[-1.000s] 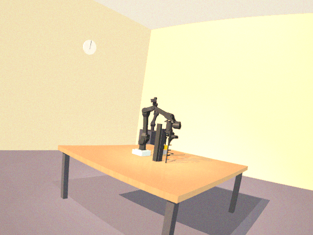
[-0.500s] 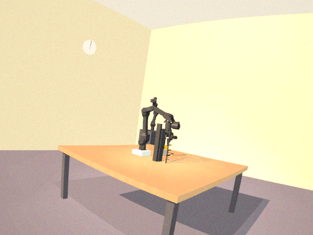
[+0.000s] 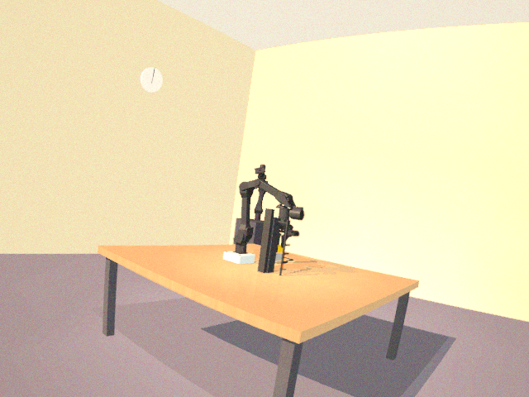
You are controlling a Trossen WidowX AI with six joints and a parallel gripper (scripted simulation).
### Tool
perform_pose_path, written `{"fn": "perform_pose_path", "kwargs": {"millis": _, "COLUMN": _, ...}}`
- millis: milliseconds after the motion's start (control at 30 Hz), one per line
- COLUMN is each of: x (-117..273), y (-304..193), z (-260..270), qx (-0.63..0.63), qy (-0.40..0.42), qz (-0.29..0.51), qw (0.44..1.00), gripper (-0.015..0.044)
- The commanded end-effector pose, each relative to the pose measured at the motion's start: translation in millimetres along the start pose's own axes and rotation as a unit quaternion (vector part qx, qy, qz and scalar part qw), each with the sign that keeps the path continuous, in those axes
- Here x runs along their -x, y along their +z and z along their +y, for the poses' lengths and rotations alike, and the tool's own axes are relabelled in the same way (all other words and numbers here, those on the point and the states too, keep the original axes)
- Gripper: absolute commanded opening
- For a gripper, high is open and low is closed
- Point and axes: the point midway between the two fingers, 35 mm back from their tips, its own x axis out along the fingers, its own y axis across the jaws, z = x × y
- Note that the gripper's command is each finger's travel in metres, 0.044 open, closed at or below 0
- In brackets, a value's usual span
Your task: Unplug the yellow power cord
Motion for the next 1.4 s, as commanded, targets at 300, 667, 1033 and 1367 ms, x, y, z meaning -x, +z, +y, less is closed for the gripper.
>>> {"fn": "perform_pose_path", "kwargs": {"millis": 300, "x": 0.5, "y": 8.3, "z": -1.7, "qx": -0.001, "qy": -0.001, "qz": 0.000, "qw": 1.000, "gripper": 0.0000}}
{"fn": "perform_pose_path", "kwargs": {"millis": 667, "x": 0.9, "y": 25.9, "z": -2.7, "qx": 0.000, "qy": -0.001, "qz": -0.002, "qw": 1.000, "gripper": 0.0000}}
{"fn": "perform_pose_path", "kwargs": {"millis": 1033, "x": 2.3, "y": 43.6, "z": -1.3, "qx": 0.000, "qy": 0.000, "qz": -0.002, "qw": 1.000, "gripper": 0.0000}}
{"fn": "perform_pose_path", "kwargs": {"millis": 1367, "x": 4.5, "y": 59.5, "z": 1.8, "qx": 0.001, "qy": 0.000, "qz": -0.003, "qw": 1.000, "gripper": 0.0000}}
